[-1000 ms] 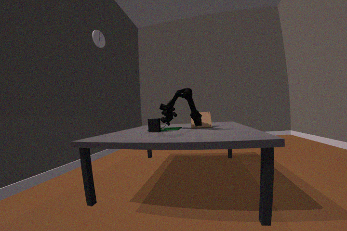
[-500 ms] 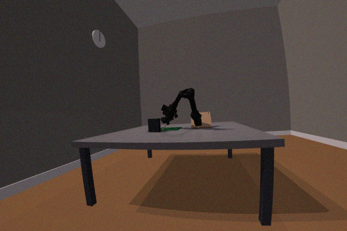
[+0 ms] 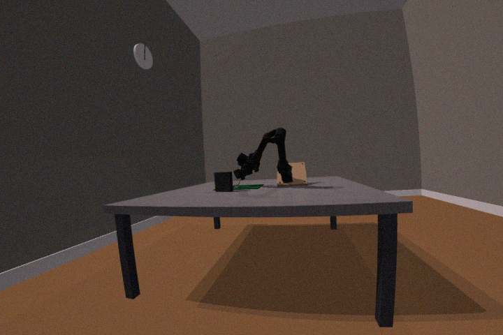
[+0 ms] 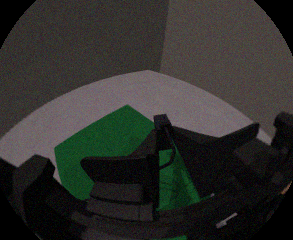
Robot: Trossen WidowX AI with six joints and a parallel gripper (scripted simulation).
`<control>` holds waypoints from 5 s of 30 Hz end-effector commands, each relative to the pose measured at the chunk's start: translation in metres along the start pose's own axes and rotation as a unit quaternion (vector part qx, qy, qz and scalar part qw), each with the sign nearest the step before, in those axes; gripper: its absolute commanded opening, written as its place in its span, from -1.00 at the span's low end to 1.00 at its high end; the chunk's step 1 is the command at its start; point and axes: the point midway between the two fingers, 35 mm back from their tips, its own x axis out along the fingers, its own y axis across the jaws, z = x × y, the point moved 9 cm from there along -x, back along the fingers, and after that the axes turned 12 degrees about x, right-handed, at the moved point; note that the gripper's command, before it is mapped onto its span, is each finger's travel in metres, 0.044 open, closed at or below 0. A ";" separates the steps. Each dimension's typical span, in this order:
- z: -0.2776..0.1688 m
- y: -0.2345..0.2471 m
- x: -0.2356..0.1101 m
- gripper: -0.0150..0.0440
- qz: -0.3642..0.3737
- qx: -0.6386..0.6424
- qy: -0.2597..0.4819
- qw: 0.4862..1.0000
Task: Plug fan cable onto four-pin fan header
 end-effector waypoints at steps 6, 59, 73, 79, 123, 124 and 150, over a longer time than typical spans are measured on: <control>-0.008 -0.004 -0.010 -0.49 0.029 0.025 -0.047 0.998; -0.022 -0.018 -0.032 -0.49 0.094 0.089 -0.128 0.983; -0.034 -0.014 -0.032 -0.49 0.093 0.090 -0.127 0.983; -0.039 -0.014 -0.031 -0.49 0.093 0.090 -0.127 0.983; -0.074 -0.011 -0.018 -0.49 0.093 0.091 -0.126 0.983; -0.075 -0.011 -0.017 -0.49 0.093 0.091 -0.126 0.983; -0.091 -0.010 -0.010 -0.49 0.095 0.090 -0.124 0.984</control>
